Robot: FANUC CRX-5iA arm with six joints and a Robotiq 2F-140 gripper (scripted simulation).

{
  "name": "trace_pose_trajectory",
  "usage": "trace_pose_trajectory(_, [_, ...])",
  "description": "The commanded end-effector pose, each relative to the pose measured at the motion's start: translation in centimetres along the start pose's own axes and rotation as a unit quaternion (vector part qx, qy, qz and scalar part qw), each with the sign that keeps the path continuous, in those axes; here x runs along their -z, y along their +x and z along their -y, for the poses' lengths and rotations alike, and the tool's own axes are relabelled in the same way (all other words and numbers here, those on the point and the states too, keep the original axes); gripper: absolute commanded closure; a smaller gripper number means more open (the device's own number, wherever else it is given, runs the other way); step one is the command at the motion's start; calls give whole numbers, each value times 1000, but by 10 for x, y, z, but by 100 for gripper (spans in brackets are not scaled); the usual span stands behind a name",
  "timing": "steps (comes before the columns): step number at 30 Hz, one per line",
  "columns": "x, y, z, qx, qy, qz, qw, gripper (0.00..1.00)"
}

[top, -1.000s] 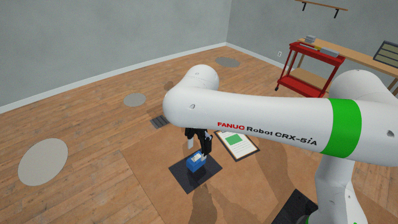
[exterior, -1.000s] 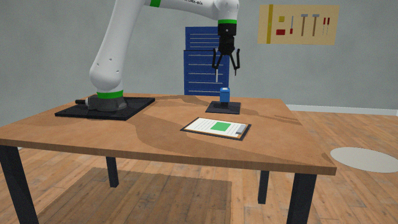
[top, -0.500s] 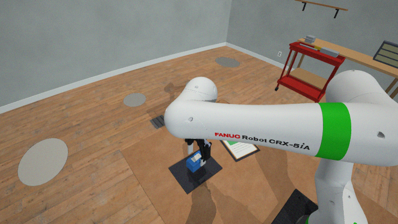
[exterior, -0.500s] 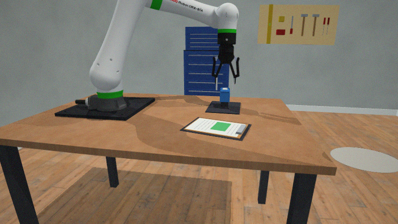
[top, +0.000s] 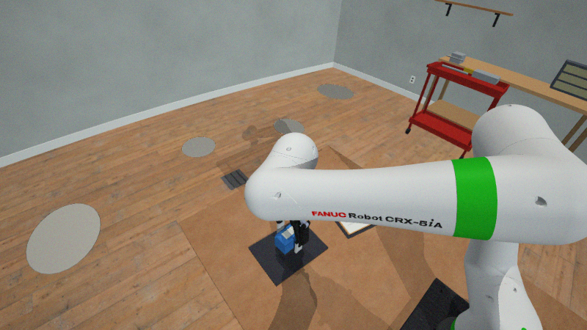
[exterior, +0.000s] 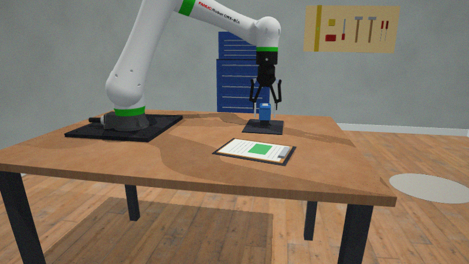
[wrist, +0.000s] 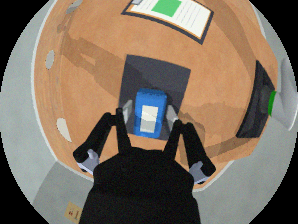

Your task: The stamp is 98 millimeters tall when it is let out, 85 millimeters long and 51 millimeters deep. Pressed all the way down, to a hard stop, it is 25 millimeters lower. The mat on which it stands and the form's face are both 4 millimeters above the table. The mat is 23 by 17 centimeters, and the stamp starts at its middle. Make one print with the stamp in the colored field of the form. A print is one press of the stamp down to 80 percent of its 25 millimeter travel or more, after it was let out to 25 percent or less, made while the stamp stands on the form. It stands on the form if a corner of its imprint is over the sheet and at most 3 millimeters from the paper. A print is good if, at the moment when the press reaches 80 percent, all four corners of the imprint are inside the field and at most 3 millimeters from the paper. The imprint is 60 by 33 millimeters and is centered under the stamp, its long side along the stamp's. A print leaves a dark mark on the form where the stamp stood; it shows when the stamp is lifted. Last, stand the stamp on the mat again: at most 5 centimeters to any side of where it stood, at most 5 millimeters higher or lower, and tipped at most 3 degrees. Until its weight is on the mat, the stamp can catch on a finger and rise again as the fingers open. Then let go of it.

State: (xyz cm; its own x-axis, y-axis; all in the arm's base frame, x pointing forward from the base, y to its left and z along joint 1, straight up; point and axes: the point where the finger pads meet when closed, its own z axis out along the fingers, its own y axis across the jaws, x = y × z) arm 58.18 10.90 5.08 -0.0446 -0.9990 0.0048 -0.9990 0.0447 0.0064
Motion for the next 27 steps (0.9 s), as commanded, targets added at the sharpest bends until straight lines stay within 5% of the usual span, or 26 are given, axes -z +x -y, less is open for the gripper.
trace_pose_trajectory(1, [-3, 0, 0, 0, 0, 0, 1000, 45])
trace_pose_trajectory(16, [-4, 0, 0, 0, 0, 0, 1000, 45])
trace_pose_trajectory(17, [-4, 0, 0, 0, 0, 0, 1000, 79])
trace_pose_trajectory(27, [-4, 0, 0, 0, 0, 0, 1000, 79])
